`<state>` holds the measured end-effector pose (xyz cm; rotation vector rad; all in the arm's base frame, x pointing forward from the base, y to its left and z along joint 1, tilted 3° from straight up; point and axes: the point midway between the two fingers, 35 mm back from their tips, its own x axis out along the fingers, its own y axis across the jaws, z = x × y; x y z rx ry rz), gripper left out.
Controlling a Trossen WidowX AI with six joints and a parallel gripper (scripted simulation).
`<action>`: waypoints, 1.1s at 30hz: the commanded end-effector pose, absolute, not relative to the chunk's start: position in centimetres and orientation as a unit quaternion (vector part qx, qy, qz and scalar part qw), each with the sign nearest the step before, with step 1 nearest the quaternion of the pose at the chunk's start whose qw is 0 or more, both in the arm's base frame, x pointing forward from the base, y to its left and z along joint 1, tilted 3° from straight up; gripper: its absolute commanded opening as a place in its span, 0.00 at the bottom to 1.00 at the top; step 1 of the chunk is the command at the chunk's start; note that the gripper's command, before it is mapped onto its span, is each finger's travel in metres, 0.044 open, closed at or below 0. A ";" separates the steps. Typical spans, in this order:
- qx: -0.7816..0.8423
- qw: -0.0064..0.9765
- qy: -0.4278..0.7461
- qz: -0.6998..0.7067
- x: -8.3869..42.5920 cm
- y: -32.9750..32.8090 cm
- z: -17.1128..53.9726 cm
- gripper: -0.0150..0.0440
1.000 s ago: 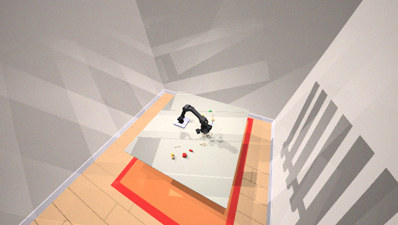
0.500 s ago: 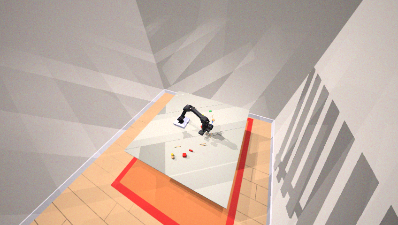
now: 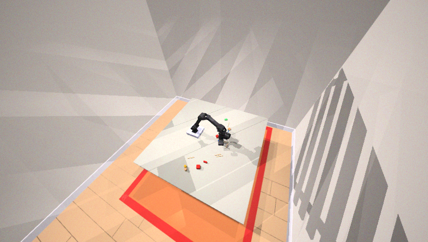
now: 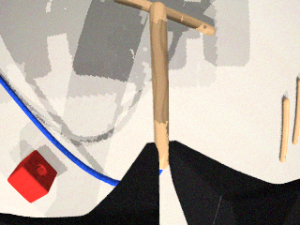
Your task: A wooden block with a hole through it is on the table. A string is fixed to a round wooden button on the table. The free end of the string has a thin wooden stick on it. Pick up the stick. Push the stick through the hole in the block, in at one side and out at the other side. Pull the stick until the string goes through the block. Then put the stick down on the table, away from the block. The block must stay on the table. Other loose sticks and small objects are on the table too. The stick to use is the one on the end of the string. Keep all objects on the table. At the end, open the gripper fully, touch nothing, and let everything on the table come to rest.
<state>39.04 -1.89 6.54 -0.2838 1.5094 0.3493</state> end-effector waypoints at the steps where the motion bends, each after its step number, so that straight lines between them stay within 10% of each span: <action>1: -0.176 0.698 0.664 0.203 39.5 -1.6 6.8 0.25; 33: -0.536 0.482 0.436 0.538 41.3 1.0 7.0 0.25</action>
